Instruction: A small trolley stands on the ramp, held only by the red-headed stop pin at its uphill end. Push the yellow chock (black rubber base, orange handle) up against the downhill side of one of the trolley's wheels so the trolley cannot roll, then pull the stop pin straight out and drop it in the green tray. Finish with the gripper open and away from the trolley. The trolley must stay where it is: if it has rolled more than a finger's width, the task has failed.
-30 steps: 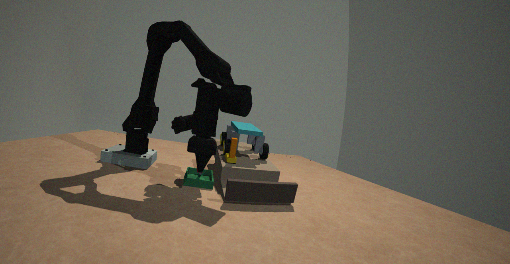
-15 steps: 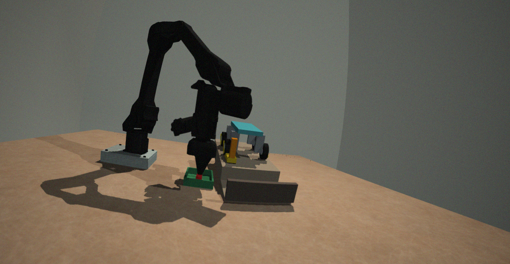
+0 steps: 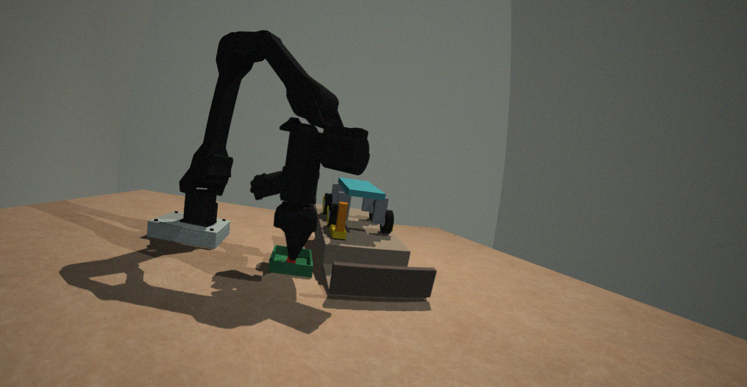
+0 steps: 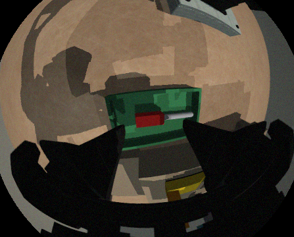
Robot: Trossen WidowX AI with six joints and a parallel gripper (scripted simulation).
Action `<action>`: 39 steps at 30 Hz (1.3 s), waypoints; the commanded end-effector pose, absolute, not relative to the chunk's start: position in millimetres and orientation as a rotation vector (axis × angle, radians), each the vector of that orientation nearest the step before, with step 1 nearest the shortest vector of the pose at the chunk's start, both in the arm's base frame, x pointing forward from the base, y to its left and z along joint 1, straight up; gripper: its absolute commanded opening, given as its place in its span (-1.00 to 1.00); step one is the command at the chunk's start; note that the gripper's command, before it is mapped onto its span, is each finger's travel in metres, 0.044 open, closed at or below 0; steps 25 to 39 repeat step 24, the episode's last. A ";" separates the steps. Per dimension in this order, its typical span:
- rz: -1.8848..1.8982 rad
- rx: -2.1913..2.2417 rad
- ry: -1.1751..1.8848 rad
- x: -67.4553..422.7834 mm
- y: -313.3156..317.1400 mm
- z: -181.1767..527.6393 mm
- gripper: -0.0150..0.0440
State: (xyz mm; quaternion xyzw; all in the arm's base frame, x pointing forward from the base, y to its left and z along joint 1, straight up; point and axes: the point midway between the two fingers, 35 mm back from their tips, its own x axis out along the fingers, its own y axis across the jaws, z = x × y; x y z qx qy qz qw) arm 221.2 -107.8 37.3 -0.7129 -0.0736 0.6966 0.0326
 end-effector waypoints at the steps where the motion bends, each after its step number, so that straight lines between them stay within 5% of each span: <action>1: 2.146 -2.194 -0.228 221.3 -107.8 43.7 0.66; 6: 2.149 -2.190 -0.232 218.7 -106.4 63.1 0.66; 10: 2.149 -2.191 -0.232 218.6 -106.4 73.3 1.00; 39: 2.149 -2.191 -0.232 218.3 -106.4 112.4 1.00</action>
